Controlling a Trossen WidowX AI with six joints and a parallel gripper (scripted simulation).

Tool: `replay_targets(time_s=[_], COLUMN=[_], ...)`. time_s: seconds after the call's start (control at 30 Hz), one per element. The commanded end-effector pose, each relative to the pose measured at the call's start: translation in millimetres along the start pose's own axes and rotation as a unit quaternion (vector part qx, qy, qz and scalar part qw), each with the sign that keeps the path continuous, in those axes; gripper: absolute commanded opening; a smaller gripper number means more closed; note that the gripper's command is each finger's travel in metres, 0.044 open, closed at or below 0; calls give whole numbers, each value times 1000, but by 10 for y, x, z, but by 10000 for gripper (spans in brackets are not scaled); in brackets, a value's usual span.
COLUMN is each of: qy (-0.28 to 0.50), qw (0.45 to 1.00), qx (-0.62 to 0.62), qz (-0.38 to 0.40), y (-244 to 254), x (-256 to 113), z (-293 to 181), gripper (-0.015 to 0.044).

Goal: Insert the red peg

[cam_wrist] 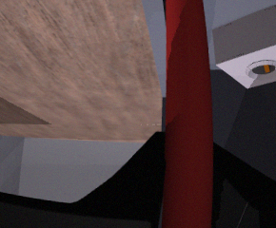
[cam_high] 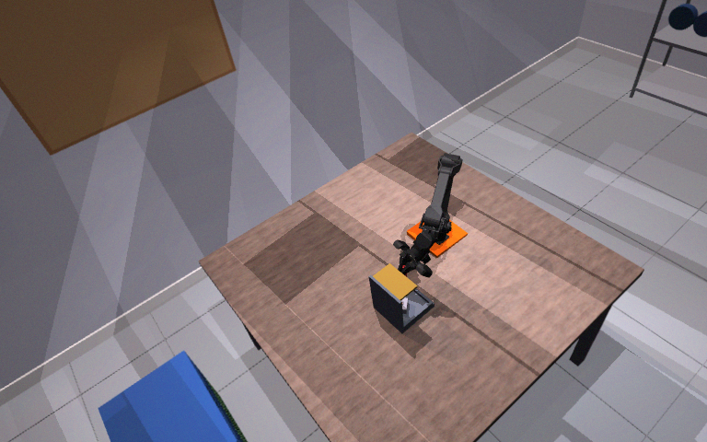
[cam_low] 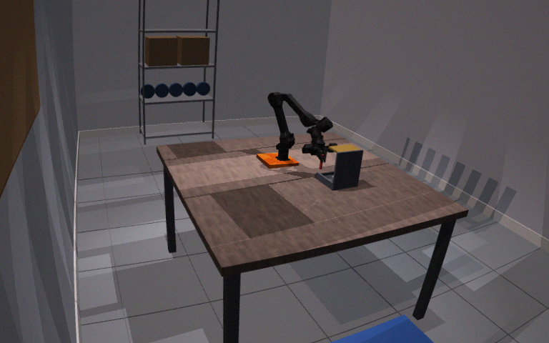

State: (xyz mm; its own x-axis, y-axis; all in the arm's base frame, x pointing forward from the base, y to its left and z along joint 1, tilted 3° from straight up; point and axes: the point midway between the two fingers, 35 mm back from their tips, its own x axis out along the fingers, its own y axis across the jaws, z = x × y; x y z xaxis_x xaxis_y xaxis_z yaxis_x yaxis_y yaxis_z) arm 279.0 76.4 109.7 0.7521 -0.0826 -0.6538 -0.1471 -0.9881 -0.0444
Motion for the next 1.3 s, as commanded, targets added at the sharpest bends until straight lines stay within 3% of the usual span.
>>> replay_targets(time_s=[0.0, 0.6, 1.27], qy=[2, 2, 3], qw=[1000, 997, 997], qx=[-9, -44, -44], qz=[-12, -56, -56], y=[-117, -597, -653], x=[15, 61, 323], z=[-35, -24, -251], gripper=[0, 0, 0])
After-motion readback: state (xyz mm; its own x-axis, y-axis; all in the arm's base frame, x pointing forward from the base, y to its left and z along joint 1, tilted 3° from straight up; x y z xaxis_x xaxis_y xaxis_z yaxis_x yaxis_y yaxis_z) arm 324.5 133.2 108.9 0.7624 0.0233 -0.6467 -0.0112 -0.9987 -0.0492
